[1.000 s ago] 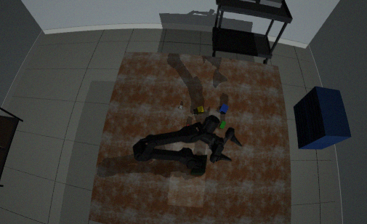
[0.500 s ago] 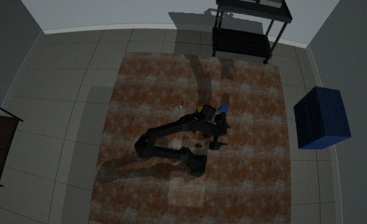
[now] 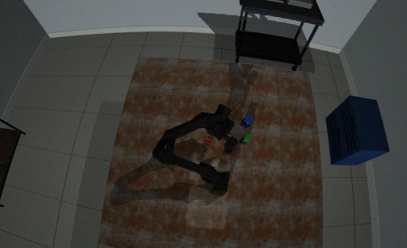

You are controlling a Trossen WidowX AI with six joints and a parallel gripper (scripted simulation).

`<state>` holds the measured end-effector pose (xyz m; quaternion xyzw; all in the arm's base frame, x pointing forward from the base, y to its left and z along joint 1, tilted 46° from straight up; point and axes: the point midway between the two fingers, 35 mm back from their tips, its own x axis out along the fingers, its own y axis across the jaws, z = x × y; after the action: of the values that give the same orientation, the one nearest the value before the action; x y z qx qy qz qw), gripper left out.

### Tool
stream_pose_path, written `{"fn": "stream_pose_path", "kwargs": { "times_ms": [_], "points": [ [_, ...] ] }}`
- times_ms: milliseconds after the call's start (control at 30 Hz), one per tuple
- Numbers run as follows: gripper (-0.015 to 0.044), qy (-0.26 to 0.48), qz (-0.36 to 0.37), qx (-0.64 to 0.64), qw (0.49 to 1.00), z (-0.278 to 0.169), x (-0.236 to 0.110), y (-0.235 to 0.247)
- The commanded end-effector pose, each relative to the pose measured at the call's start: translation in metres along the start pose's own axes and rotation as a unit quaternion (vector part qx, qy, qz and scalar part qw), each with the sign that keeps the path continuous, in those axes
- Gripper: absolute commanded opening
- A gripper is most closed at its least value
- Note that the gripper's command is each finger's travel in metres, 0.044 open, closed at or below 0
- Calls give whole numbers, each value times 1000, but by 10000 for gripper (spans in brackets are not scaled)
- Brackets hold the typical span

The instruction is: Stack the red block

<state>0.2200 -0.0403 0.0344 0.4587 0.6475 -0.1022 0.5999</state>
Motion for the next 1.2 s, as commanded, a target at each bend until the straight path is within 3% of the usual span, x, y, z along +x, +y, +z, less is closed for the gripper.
{"fn": "stream_pose_path", "kwargs": {
  "times_ms": [0, 133, 400, 667, 1167],
  "points": [
    [440, 58, 63, -92, 992, -17, 2, 37],
    [440, 97, 112, -153, 977, -33, 2, 63],
    [440, 97, 112, -153, 977, -37, 2, 67],
    [440, 97, 113, -153, 977, -45, 39, 75],
    [440, 97, 113, -153, 977, -48, 56, 78]
  ]
}}
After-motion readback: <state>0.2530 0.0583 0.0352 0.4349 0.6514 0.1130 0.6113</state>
